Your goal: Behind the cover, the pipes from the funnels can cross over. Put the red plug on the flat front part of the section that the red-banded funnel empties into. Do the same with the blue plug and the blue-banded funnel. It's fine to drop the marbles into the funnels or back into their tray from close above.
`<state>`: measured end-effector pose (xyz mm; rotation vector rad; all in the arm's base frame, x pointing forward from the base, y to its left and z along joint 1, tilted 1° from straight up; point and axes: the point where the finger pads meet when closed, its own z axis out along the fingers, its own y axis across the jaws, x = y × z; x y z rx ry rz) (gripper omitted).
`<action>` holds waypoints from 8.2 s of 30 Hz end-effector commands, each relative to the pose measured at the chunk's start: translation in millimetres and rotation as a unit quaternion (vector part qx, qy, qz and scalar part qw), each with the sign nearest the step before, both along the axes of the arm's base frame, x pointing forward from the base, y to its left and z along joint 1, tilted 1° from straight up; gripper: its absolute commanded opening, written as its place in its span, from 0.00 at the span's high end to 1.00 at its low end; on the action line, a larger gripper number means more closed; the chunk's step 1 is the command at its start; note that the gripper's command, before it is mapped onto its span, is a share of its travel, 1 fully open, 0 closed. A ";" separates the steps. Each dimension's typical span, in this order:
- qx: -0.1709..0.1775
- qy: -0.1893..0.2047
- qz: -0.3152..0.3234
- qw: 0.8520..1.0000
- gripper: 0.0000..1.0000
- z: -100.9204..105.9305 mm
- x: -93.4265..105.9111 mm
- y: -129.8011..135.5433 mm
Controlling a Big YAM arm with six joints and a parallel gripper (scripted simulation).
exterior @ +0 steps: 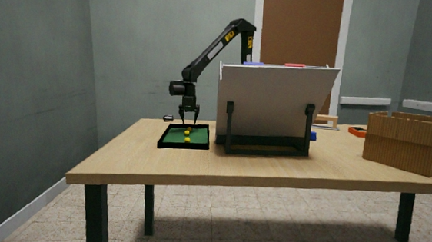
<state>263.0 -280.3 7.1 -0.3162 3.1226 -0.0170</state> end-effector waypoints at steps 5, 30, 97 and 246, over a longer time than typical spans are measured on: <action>0.002 0.004 -0.002 1.000 0.44 -17.1 -6.7 -2.6; -0.006 -0.004 -0.003 1.000 0.44 -25.6 -5.3 -4.6; -0.006 -0.004 -0.003 1.000 1.00 -25.6 -5.3 -4.6; 0.003 -0.015 -0.001 1.000 1.00 144.3 13.7 76.0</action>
